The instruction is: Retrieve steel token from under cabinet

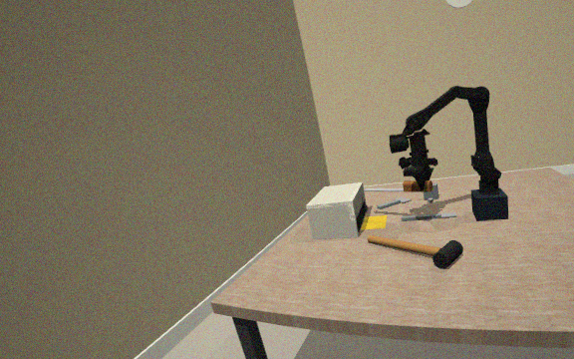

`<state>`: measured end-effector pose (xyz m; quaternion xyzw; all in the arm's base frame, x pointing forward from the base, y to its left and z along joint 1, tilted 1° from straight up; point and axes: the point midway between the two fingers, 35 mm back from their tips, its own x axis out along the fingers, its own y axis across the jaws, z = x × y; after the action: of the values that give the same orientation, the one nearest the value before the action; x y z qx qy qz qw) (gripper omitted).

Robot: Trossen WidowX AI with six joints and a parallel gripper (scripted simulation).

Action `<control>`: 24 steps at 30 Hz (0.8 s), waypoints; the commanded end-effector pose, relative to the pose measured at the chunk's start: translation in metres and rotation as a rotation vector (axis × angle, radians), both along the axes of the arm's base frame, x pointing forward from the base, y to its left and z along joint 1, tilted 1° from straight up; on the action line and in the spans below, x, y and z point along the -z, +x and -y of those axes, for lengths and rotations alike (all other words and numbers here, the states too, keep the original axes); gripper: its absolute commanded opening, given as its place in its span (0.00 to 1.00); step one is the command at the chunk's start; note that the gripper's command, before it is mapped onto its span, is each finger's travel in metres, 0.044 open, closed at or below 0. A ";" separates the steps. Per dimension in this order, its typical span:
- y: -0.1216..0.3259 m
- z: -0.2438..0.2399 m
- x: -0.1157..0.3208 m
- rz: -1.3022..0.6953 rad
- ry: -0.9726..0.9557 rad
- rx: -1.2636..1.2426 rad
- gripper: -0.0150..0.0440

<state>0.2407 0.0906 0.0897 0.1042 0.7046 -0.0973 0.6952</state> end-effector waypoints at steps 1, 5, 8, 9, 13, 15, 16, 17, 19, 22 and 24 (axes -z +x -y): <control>0.001 0.001 -0.001 0.011 -0.006 -0.035 0.25; 0.001 0.001 -0.001 0.011 -0.006 -0.067 0.25; 0.001 0.001 -0.001 0.011 -0.005 -0.092 0.25; 0.001 0.001 -0.001 0.011 -0.005 -0.100 0.25; 0.001 0.001 -0.001 0.012 -0.005 -0.132 0.25; 0.000 0.000 -0.001 0.012 -0.005 -0.148 0.25; 0.000 0.000 -0.001 0.012 -0.005 -0.156 0.25; 0.000 0.000 -0.001 0.012 -0.005 -0.164 0.25; 0.000 0.000 -0.001 0.012 -0.005 -0.180 0.25; 0.000 0.000 -0.001 0.012 -0.005 -0.204 0.25; 0.000 0.000 -0.001 0.012 -0.005 -0.213 0.25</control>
<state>0.2375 0.0890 0.0892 0.0370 0.7140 -0.0373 0.6982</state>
